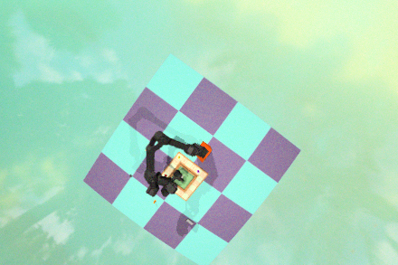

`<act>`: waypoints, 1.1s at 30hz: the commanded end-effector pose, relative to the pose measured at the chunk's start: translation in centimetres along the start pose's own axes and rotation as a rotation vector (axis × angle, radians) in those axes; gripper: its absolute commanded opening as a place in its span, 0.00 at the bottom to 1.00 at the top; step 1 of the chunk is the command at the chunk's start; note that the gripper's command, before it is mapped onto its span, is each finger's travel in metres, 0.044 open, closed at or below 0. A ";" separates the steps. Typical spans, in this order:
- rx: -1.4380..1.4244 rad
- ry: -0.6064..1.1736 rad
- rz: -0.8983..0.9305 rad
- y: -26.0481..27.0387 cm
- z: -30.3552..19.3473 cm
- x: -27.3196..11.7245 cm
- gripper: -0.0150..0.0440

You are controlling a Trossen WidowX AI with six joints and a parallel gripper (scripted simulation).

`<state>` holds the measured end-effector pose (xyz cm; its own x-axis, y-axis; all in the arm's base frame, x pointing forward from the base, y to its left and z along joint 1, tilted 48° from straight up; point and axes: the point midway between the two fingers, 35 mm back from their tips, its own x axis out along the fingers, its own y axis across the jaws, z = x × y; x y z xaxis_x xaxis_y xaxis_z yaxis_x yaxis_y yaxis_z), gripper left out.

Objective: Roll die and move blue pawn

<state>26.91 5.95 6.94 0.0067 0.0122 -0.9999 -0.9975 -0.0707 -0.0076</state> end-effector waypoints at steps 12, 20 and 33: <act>0.003 0.841 -0.001 0.0 -1.8 4.8 1.00; 0.469 0.781 -0.170 -3.0 -2.4 4.9 0.73; 1.656 0.601 -0.746 -11.4 -5.6 4.7 0.59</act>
<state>34.79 2.67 1.99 0.0436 -0.7163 -0.6965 -0.4031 0.6252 -0.6682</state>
